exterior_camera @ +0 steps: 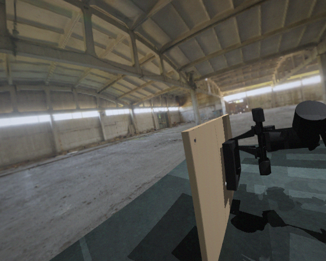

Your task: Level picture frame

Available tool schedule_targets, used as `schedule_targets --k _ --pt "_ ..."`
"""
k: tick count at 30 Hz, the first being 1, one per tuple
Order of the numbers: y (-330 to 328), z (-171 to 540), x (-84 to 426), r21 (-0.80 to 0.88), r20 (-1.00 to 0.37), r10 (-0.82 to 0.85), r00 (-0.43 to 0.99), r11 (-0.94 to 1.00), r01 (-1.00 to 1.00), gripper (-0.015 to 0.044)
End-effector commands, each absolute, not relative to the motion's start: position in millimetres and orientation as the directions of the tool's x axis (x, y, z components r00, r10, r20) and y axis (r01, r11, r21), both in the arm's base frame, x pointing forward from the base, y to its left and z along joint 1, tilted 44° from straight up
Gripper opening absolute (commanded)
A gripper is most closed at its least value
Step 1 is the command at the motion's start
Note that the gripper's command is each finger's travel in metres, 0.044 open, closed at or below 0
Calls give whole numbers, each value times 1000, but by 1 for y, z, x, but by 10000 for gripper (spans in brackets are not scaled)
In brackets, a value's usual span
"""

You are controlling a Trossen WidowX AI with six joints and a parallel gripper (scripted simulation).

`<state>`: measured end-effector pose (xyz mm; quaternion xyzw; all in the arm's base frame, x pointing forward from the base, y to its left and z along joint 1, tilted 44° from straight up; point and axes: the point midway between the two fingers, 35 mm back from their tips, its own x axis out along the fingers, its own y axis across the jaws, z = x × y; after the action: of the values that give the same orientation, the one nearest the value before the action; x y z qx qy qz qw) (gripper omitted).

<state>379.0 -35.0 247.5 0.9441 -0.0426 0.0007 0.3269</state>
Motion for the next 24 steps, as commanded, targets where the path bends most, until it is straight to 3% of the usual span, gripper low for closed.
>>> schedule_targets --k 1,24 --pt "-36 251 379 620 41 -87 995 -779 -93 0" --pt "-36 254 379 620 41 -87 995 -779 -93 0"
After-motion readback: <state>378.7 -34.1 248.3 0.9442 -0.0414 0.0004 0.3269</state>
